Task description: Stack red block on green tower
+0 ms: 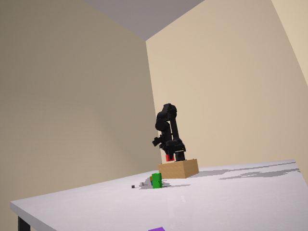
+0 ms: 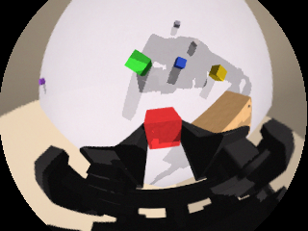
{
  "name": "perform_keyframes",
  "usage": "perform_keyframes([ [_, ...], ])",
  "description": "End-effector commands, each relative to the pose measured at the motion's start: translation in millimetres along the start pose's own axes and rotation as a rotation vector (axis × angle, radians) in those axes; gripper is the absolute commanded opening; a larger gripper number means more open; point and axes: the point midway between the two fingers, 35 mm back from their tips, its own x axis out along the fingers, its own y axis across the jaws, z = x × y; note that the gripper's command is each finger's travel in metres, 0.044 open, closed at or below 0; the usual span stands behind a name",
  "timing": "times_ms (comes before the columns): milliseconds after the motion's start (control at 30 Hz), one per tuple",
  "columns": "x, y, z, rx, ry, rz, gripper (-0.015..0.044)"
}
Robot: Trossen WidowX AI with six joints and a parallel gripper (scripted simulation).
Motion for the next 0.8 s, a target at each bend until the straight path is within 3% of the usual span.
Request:
perform_keyframes([
  [0, -0.4, 8.4, 18.8, 0.006, 0.002, 0.002, 0.0000],
  [533, 3.7, 29.4, 90.9, -0.007, -0.006, 0.000, 0.0000],
  [767, 16.8, 29.3, 94.7, -0.008, -0.006, -0.001, 0.0000],
])
